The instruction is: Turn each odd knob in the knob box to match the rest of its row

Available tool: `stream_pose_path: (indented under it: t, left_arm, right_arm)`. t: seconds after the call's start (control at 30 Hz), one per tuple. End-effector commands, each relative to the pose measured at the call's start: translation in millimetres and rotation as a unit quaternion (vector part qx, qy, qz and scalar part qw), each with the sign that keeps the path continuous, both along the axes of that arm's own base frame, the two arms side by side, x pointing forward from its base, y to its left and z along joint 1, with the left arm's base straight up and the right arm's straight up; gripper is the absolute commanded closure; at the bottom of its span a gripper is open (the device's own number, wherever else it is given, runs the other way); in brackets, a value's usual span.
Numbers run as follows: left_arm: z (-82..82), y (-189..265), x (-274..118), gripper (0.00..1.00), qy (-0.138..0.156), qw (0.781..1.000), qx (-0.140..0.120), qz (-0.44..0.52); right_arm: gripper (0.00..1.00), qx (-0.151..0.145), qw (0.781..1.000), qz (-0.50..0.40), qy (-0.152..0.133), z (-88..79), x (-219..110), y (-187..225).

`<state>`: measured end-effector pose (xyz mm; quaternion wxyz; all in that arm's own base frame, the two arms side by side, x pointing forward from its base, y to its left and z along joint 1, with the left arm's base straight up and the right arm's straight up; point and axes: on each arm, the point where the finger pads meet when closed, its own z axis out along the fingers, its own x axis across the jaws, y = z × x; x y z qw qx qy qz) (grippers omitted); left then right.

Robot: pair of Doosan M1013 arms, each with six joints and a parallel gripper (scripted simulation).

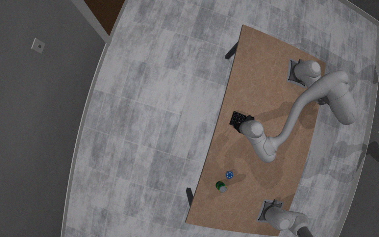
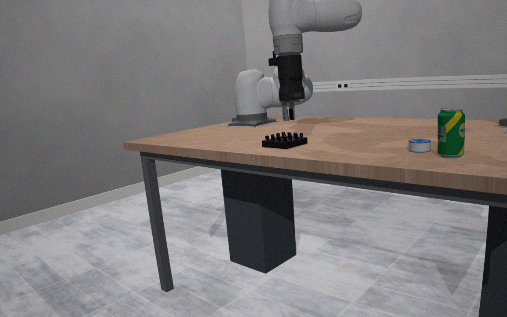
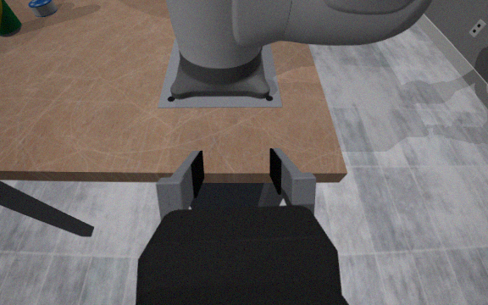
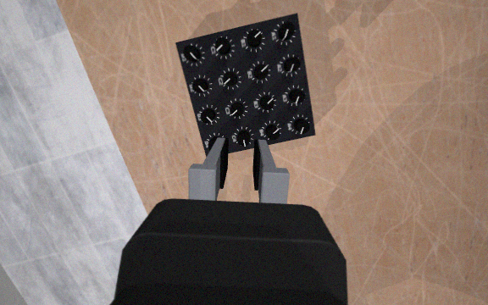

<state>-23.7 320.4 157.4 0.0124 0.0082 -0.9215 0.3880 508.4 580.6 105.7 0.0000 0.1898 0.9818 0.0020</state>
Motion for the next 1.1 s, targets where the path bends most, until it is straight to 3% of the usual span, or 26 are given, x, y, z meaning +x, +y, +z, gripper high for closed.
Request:
stream_pose_path:
  t: [0.0, 1.07]
  left_arm:
    - [1.4, 3, -2, 0.0, 0.004, 1.0, 0.006, 0.004]
    - [1.4, 3, -2, 0.0, 0.004, 1.0, 0.006, 0.004]
  right_arm:
    - [0.54, -0.004, 1.0, 0.004, 0.0, -0.2, -3, 1]
    - [0.54, -0.003, 1.0, 0.003, 0.0, -28.9, -3, 2]
